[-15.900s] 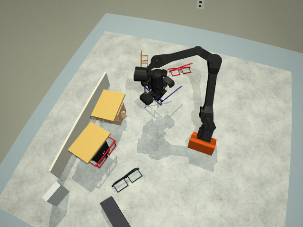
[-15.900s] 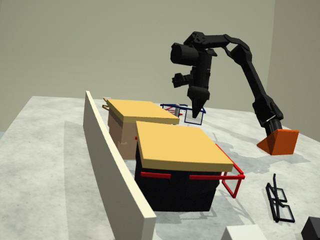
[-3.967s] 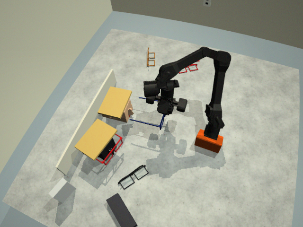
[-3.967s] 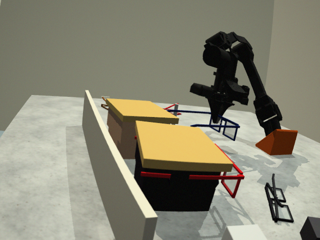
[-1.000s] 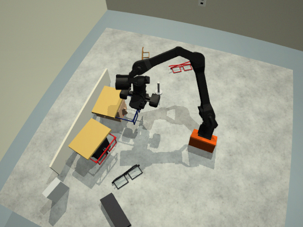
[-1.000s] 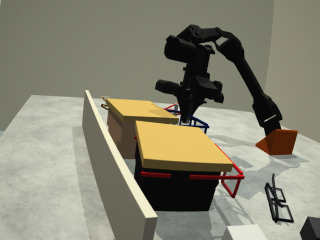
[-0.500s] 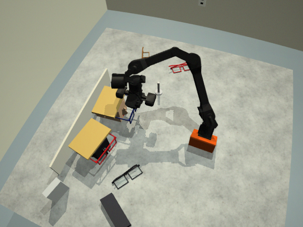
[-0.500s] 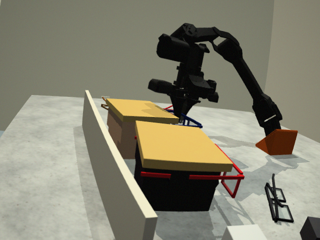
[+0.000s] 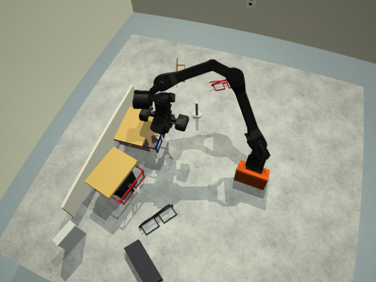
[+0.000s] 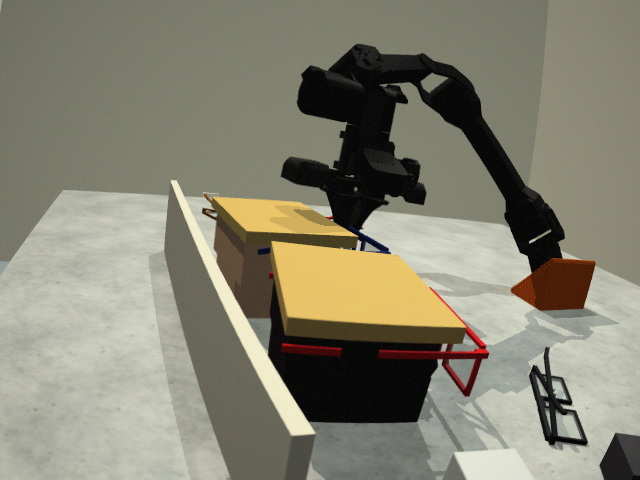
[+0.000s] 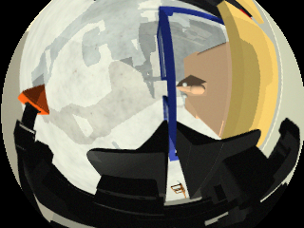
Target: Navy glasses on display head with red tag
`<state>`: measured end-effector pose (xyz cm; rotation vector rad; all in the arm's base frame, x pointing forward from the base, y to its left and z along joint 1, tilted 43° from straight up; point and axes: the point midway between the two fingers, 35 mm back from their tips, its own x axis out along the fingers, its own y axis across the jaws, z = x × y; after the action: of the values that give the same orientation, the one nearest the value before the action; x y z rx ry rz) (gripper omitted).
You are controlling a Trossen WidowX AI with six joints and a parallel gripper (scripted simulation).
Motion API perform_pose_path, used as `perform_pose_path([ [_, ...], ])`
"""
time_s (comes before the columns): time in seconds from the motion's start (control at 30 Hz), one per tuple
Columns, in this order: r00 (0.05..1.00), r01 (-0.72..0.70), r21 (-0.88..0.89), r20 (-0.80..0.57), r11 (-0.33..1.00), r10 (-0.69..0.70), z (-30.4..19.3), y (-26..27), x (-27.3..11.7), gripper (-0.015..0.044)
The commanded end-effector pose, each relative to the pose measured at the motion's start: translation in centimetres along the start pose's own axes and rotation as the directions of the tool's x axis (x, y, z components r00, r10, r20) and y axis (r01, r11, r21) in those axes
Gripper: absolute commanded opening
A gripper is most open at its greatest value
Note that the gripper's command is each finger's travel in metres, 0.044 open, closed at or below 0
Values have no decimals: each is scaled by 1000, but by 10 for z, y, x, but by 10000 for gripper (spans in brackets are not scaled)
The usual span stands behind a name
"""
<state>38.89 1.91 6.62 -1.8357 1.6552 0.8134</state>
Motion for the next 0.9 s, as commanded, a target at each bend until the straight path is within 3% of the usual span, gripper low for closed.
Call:
perform_pose_path([
  [0.0,1000,3,-3,-5,1000,-3,-1,-7,0,0],
  [0.87,1000,3,-3,-5,1000,-3,-1,-16,3,0],
])
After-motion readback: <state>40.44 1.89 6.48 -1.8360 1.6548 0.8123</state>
